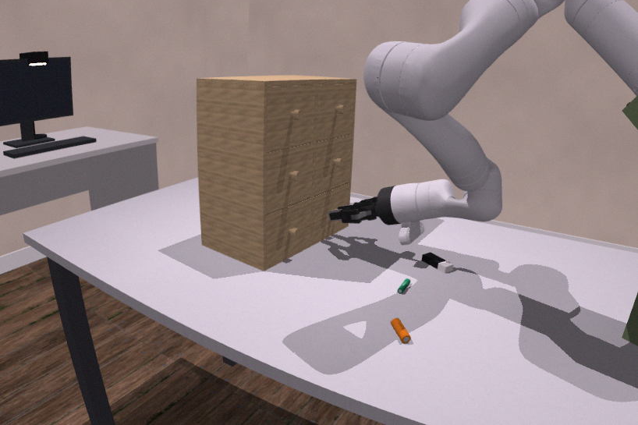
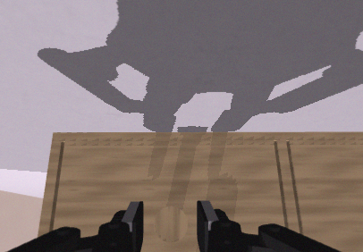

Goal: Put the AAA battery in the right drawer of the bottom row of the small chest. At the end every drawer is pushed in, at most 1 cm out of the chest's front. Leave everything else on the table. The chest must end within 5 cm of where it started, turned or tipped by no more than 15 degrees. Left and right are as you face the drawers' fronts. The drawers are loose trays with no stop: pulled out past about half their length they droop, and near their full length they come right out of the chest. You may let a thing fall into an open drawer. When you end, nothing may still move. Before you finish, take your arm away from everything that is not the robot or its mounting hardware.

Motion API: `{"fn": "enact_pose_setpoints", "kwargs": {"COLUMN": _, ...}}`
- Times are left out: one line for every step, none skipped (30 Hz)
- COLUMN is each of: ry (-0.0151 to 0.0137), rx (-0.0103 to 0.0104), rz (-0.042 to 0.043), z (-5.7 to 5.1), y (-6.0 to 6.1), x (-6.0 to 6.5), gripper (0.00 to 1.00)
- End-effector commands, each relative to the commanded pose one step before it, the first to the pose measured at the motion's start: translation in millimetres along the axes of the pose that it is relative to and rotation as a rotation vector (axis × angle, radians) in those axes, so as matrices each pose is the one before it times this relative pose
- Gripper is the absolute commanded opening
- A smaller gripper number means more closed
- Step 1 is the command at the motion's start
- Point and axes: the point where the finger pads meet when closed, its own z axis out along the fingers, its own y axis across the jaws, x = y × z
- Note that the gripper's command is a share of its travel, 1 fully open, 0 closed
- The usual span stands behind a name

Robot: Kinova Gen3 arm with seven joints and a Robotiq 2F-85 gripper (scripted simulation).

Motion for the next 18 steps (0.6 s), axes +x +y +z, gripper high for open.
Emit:
{"fn": "enact_pose_setpoints", "kwargs": {"ry": -0.00119, "rx": -0.00013, "rz": 0.00017, "z": 0.18, "y": 0.23, "x": -0.69, "gripper": 0.33}}
{"fn": "enact_pose_setpoints", "kwargs": {"ry": 0.0, "rx": 0.0, "rz": 0.0, "z": 0.0, "y": 0.0, "x": 0.0, "gripper": 0.33}}
{"fn": "enact_pose_setpoints", "kwargs": {"ry": 0.0, "rx": 0.0, "rz": 0.0, "z": 0.0, "y": 0.0, "x": 0.0, "gripper": 0.33}}
{"fn": "enact_pose_setpoints", "kwargs": {"ry": 0.0, "rx": 0.0, "rz": 0.0, "z": 0.0, "y": 0.0, "x": 0.0, "gripper": 0.33}}
{"fn": "enact_pose_setpoints", "kwargs": {"ry": 0.0, "rx": 0.0, "rz": 0.0, "z": 0.0, "y": 0.0, "x": 0.0, "gripper": 0.33}}
{"fn": "enact_pose_setpoints", "kwargs": {"ry": 0.0, "rx": 0.0, "rz": 0.0, "z": 0.0, "y": 0.0, "x": 0.0, "gripper": 0.13}}
{"fn": "enact_pose_setpoints", "kwargs": {"ry": 0.0, "rx": 0.0, "rz": 0.0, "z": 0.0, "y": 0.0, "x": 0.0, "gripper": 0.13}}
{"fn": "enact_pose_setpoints", "kwargs": {"ry": 0.0, "rx": 0.0, "rz": 0.0, "z": 0.0, "y": 0.0, "x": 0.0, "gripper": 0.13}}
{"fn": "enact_pose_setpoints", "kwargs": {"ry": 0.0, "rx": 0.0, "rz": 0.0, "z": 0.0, "y": 0.0, "x": 0.0, "gripper": 0.13}}
{"fn": "enact_pose_setpoints", "kwargs": {"ry": 0.0, "rx": 0.0, "rz": 0.0, "z": 0.0, "y": 0.0, "x": 0.0, "gripper": 0.13}}
{"fn": "enact_pose_setpoints", "kwargs": {"ry": 0.0, "rx": 0.0, "rz": 0.0, "z": 0.0, "y": 0.0, "x": 0.0, "gripper": 0.13}}
{"fn": "enact_pose_setpoints", "kwargs": {"ry": 0.0, "rx": 0.0, "rz": 0.0, "z": 0.0, "y": 0.0, "x": 0.0, "gripper": 0.13}}
{"fn": "enact_pose_setpoints", "kwargs": {"ry": 0.0, "rx": 0.0, "rz": 0.0, "z": 0.0, "y": 0.0, "x": 0.0, "gripper": 0.13}}
{"fn": "enact_pose_setpoints", "kwargs": {"ry": 0.0, "rx": 0.0, "rz": 0.0, "z": 0.0, "y": 0.0, "x": 0.0, "gripper": 0.13}}
{"fn": "enact_pose_setpoints", "kwargs": {"ry": 0.0, "rx": 0.0, "rz": 0.0, "z": 0.0, "y": 0.0, "x": 0.0, "gripper": 0.13}}
{"fn": "enact_pose_setpoints", "kwargs": {"ry": 0.0, "rx": 0.0, "rz": 0.0, "z": 0.0, "y": 0.0, "x": 0.0, "gripper": 0.13}}
{"fn": "enact_pose_setpoints", "kwargs": {"ry": 0.0, "rx": 0.0, "rz": 0.0, "z": 0.0, "y": 0.0, "x": 0.0, "gripper": 0.13}}
{"fn": "enact_pose_setpoints", "kwargs": {"ry": 0.0, "rx": 0.0, "rz": 0.0, "z": 0.0, "y": 0.0, "x": 0.0, "gripper": 0.13}}
